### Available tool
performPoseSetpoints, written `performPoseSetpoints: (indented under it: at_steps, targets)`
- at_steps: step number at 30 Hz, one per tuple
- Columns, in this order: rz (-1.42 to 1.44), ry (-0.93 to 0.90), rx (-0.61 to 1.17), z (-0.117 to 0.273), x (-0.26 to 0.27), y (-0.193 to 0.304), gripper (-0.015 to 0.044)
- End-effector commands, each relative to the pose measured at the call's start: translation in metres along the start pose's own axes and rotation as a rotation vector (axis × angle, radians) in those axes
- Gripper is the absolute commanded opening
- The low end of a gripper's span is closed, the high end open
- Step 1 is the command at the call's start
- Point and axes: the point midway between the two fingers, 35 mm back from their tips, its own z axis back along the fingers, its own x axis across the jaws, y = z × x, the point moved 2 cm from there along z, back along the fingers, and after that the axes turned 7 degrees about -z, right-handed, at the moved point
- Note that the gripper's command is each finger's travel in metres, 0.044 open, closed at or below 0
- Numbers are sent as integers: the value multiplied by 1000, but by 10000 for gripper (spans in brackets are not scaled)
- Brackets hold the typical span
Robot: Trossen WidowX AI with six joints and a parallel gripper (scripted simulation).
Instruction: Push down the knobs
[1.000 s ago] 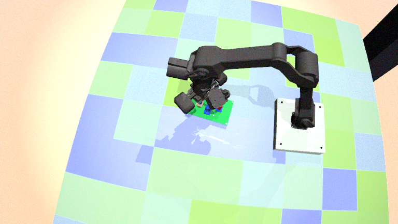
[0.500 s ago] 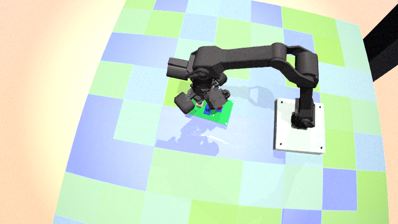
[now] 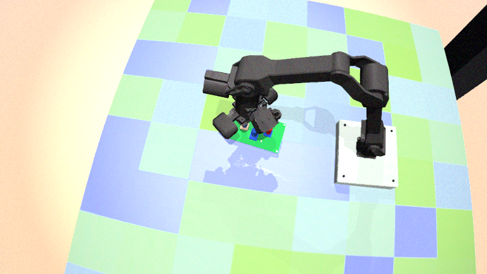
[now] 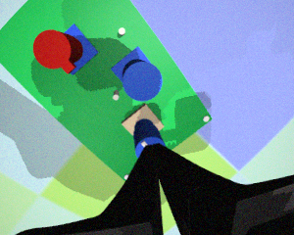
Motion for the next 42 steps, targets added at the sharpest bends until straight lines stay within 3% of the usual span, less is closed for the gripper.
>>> performPoseSetpoints:
  at_steps: [1, 11, 20, 28, 35, 42]
  targets:
    - [3, -8, -4, 2, 0, 1, 0]
    - [3, -8, -4, 17, 0, 1, 0]
    - [-1, -11, -11, 12, 2, -2, 236]
    - [-3, -14, -12, 41, 61, -64, 440]
    - [2, -16, -14, 41, 118, -125, 440]
    - [2, -17, -14, 39, 123, -131, 440]
